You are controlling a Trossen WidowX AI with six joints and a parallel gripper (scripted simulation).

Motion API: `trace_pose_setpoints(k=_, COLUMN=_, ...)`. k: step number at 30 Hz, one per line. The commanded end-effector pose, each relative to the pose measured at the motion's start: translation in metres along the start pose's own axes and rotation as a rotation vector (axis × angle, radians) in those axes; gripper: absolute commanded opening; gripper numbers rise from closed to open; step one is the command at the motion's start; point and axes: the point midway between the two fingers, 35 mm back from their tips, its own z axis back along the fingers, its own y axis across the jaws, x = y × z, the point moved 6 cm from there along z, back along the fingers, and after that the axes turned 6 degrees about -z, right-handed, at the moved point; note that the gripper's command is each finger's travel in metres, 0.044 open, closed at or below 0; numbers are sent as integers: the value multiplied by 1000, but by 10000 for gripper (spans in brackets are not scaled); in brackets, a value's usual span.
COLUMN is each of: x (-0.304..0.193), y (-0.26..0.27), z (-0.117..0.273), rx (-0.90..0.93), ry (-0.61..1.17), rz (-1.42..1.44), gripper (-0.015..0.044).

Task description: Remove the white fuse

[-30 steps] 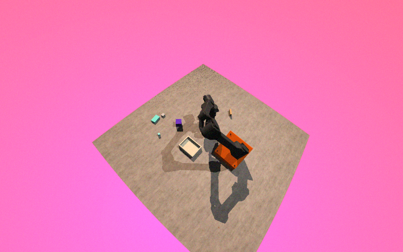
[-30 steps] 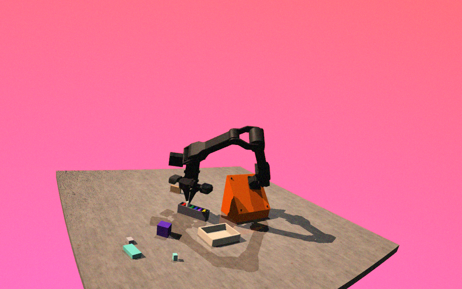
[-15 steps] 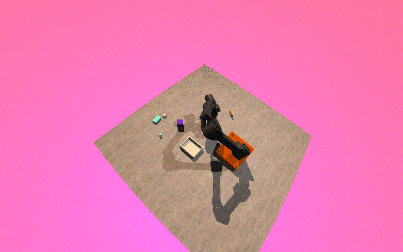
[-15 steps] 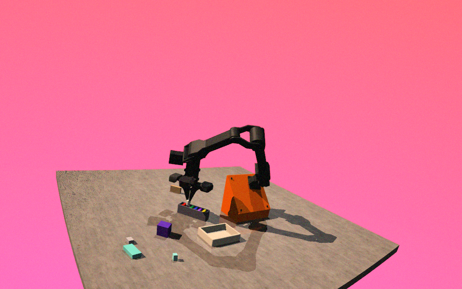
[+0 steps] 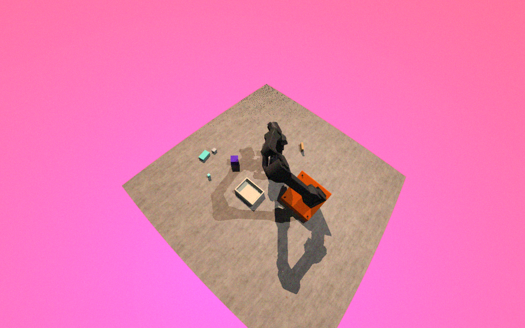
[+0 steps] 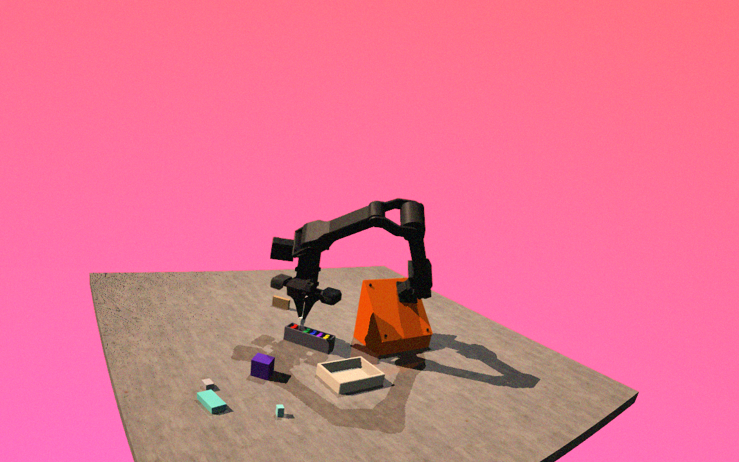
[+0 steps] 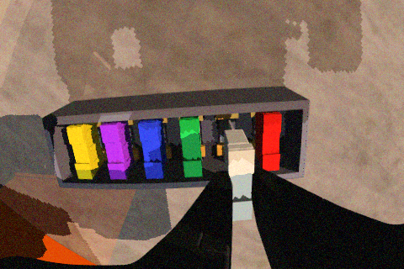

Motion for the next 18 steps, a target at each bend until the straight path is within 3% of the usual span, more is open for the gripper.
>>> trace_pose_setpoints(k=1, x=1, y=-1, z=3, rx=-6, ry=2, rz=10, gripper=0)
trace_pose_setpoints(k=18, x=1, y=-1, z=25, rx=-7, ry=2, rz=10, gripper=0)
